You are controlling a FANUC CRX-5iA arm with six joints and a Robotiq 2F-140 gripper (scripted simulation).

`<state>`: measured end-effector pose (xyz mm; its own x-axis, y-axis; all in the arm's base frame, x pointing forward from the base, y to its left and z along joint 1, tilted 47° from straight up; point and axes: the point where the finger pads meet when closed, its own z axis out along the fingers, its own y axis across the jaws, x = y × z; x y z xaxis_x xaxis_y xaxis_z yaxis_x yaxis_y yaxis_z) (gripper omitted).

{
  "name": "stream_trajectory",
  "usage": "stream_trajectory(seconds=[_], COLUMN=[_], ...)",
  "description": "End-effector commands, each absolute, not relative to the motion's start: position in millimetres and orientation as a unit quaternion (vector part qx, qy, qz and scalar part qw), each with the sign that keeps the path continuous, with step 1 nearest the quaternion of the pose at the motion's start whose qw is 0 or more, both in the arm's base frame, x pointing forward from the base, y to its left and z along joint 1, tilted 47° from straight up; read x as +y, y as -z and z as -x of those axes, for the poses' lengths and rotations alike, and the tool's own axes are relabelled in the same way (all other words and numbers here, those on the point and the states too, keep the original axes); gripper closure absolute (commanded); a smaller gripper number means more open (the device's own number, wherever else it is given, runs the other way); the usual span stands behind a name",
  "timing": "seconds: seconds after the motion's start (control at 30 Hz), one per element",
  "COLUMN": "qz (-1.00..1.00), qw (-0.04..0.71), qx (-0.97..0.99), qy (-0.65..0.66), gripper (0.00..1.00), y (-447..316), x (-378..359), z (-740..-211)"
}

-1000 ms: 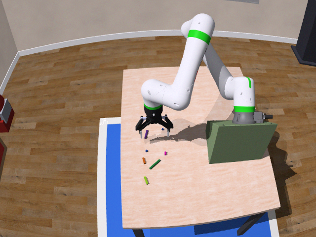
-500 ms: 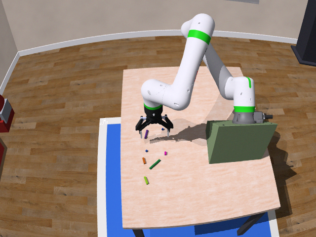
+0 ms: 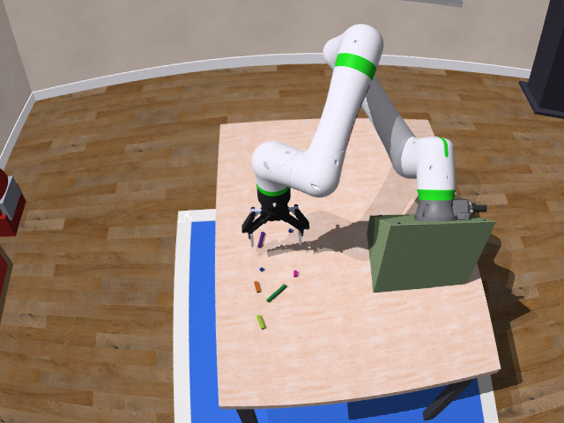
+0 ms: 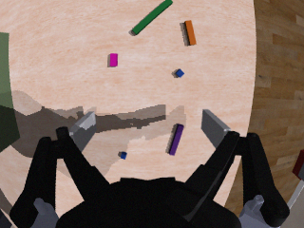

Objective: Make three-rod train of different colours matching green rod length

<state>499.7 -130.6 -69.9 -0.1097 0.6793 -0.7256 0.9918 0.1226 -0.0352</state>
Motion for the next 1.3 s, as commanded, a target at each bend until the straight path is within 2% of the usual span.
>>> stream_trajectory(seconds=[0.0, 1.13, 1.27], qz=[-0.603, -0.604, -0.644], qw=[0.285, 0.286, 0.301], qx=[0.693, 0.692, 0.655], qy=[0.274, 0.273, 0.255], gripper=[0.0, 0.0, 0.0], y=[70, 70, 86], x=[-130, -130, -113], z=[-500, -500, -507])
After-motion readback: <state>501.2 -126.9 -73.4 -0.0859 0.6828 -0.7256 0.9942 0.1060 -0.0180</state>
